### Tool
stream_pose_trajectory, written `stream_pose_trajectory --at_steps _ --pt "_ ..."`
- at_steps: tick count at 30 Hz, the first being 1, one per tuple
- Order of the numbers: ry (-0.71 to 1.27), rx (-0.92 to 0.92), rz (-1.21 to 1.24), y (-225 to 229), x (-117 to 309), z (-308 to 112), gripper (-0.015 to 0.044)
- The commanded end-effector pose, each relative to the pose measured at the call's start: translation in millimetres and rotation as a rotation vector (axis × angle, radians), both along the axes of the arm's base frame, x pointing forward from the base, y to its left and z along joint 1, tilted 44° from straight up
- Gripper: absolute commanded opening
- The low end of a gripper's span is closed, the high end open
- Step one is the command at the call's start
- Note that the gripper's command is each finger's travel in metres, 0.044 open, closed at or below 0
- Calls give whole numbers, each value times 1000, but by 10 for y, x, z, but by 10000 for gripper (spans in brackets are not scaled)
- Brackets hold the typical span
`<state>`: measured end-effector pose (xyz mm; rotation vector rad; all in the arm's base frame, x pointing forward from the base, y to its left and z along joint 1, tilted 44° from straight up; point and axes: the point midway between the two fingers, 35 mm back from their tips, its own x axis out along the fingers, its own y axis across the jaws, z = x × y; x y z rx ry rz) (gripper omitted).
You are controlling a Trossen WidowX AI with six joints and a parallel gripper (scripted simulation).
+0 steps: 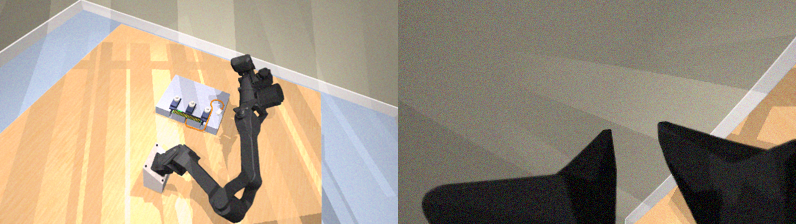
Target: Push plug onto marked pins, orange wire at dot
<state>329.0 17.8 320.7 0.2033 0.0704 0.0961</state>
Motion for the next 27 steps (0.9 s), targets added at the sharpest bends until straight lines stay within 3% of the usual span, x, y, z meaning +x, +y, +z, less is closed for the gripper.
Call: stream_pose_trajectory --at_steps 1,7,27 --pt "-57 -86 -42 -78 -63 22 115" --pt "-119 -205 -101 -177 -122 55 115" --pt "170 -698 -142 -434 250 -334 115"
